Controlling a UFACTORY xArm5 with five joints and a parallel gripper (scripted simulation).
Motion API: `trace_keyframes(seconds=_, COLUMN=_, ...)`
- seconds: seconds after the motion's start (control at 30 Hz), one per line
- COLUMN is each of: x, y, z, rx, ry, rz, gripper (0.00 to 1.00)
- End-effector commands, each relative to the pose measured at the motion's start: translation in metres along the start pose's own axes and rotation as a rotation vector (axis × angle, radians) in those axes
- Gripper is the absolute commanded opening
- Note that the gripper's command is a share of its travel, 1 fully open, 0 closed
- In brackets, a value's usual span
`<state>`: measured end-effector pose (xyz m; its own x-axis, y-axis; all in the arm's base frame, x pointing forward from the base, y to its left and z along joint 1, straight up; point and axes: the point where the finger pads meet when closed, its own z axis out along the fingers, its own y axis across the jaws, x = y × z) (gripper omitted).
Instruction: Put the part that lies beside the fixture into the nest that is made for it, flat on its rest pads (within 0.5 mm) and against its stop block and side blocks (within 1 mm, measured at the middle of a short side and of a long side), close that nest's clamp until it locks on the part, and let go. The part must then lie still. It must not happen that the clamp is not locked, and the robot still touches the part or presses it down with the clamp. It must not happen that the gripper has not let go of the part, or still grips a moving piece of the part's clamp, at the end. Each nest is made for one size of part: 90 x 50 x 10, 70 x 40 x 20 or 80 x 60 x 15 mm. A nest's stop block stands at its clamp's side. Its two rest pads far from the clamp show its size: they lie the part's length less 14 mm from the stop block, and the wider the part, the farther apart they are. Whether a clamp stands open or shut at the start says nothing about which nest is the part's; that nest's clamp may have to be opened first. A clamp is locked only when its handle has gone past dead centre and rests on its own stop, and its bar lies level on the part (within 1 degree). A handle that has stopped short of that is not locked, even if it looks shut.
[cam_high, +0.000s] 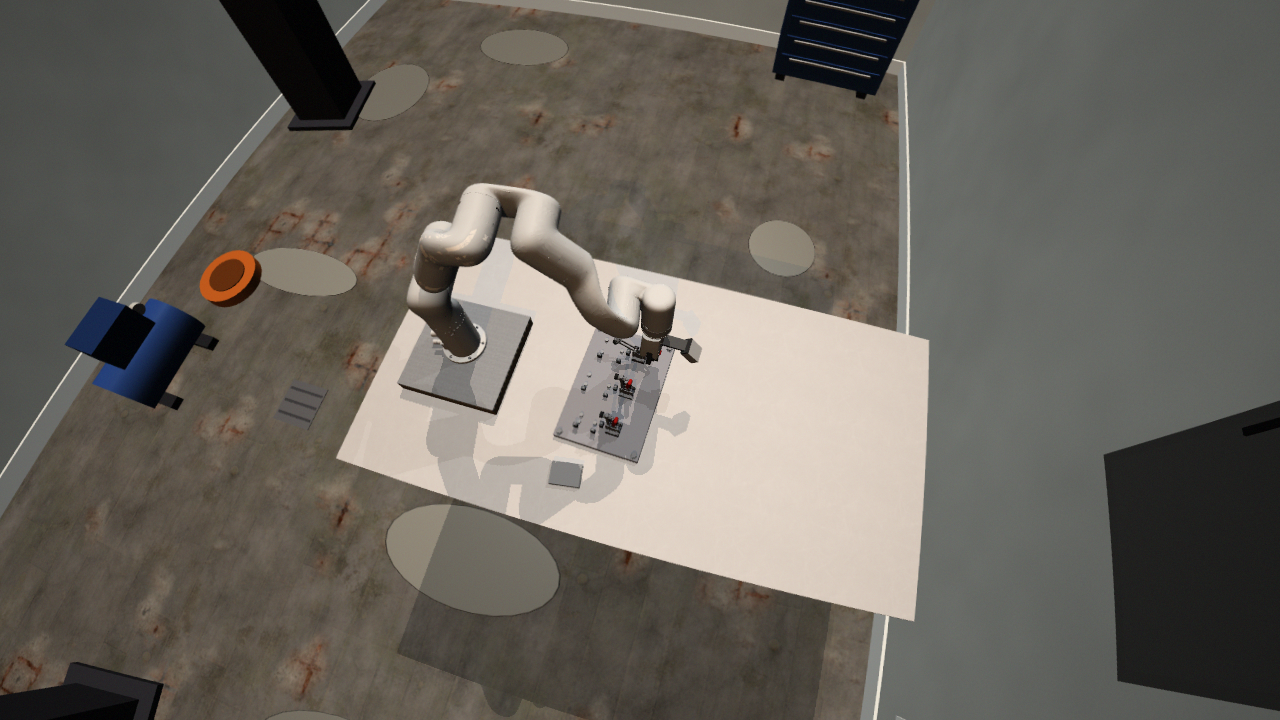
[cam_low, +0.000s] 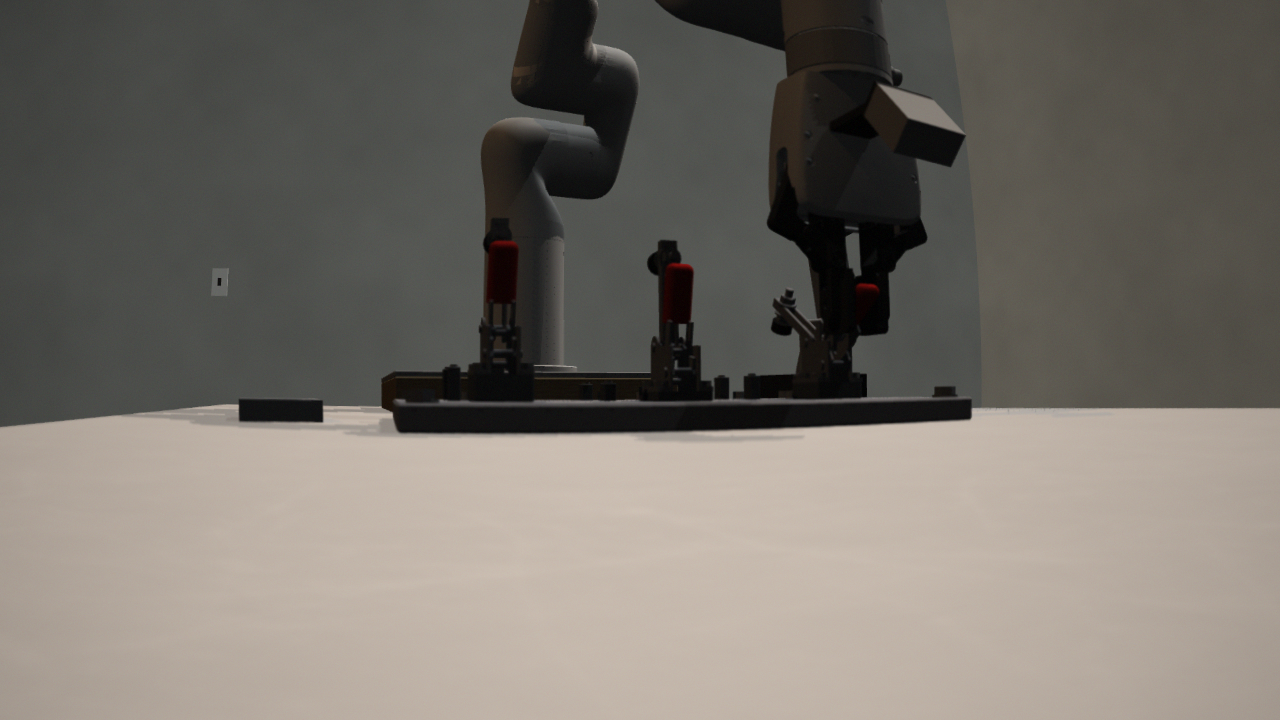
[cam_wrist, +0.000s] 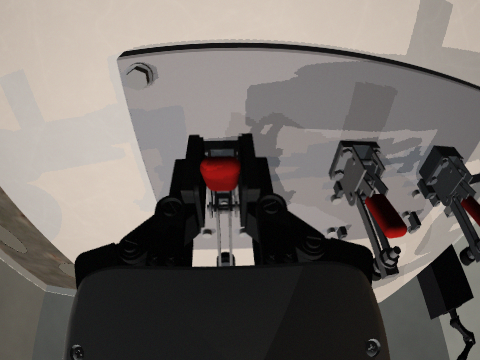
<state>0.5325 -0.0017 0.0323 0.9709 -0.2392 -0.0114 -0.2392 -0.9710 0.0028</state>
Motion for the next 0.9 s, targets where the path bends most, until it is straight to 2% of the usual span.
trace_keyframes(seconds=0.0, x=-0.004, y=0.000, z=-0.005, rx=0.001, ry=0.003, rz=0.000, gripper=0.00)
trace_keyframes(seconds=0.87, x=-0.024, y=0.000, z=-0.011, rx=0.001, ry=0.003, rz=0.000, gripper=0.00)
